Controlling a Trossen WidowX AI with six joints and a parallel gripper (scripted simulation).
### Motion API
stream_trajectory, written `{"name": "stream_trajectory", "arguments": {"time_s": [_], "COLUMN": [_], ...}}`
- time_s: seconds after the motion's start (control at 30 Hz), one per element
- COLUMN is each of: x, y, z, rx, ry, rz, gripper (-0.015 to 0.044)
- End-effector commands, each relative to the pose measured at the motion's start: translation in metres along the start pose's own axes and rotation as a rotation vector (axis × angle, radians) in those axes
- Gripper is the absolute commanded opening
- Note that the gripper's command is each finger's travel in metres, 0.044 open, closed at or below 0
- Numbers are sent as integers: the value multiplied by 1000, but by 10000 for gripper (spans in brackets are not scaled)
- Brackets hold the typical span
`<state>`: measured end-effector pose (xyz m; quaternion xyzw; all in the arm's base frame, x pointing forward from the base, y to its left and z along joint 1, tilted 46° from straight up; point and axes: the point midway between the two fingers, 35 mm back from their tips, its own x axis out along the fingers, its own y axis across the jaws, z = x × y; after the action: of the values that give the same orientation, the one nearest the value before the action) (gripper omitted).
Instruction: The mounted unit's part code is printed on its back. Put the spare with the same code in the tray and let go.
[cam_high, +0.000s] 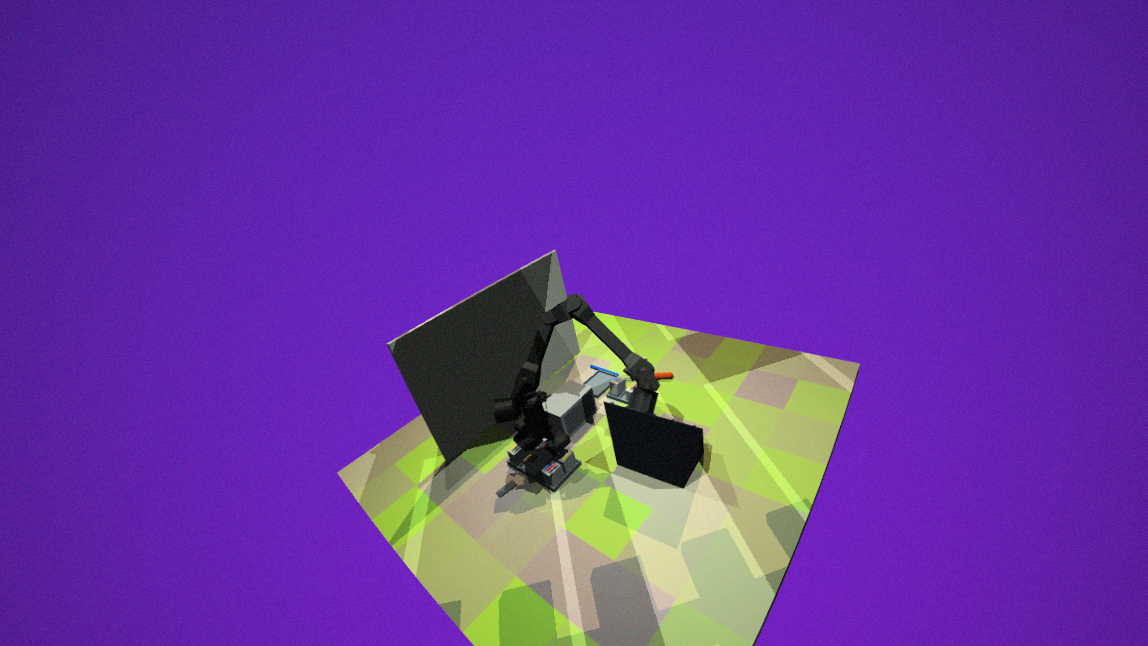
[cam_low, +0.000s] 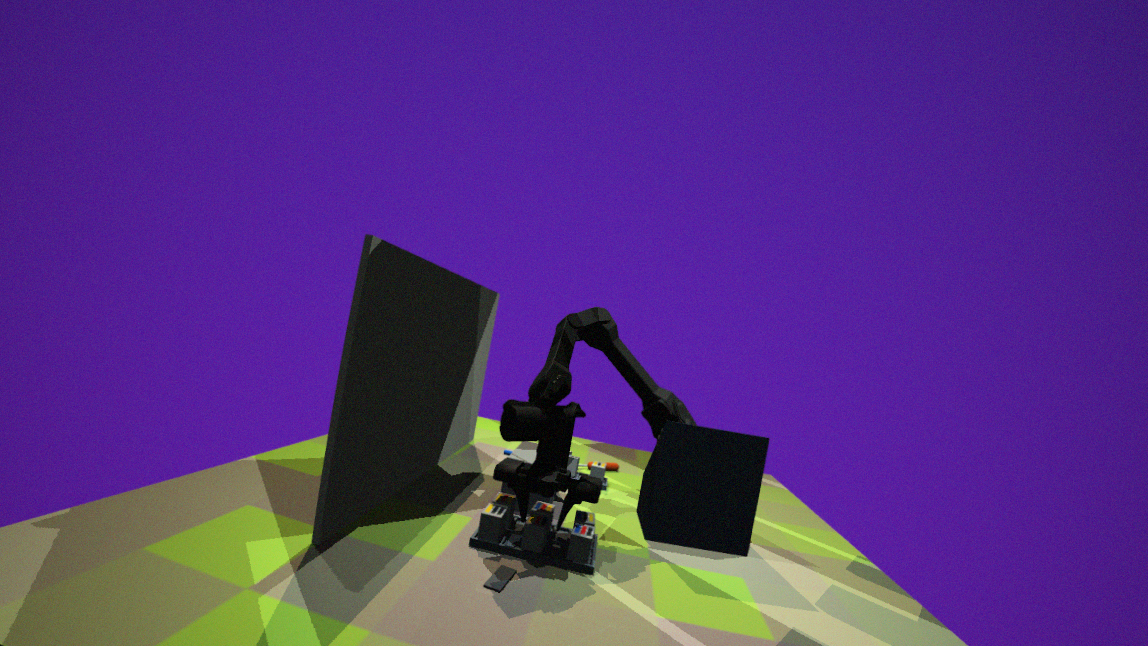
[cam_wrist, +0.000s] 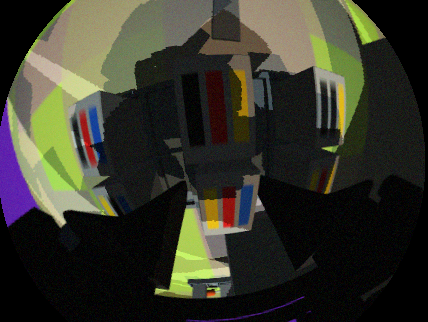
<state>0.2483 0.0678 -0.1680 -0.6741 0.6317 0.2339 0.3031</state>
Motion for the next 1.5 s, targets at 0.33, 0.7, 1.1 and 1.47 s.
{"name": "stream_trajectory", "arguments": {"time_s": [0.33,0.7,1.1,1.47], "x": [-1,-1,-79,-111], "y": [0,0,0,-3], "z": [0,0,1,4], "rx": [0,0,-4,-6], "ry": [0,0,-3,-8], "rz": [-1,-1,-5,-9], "gripper": [83,0,0,0]}}
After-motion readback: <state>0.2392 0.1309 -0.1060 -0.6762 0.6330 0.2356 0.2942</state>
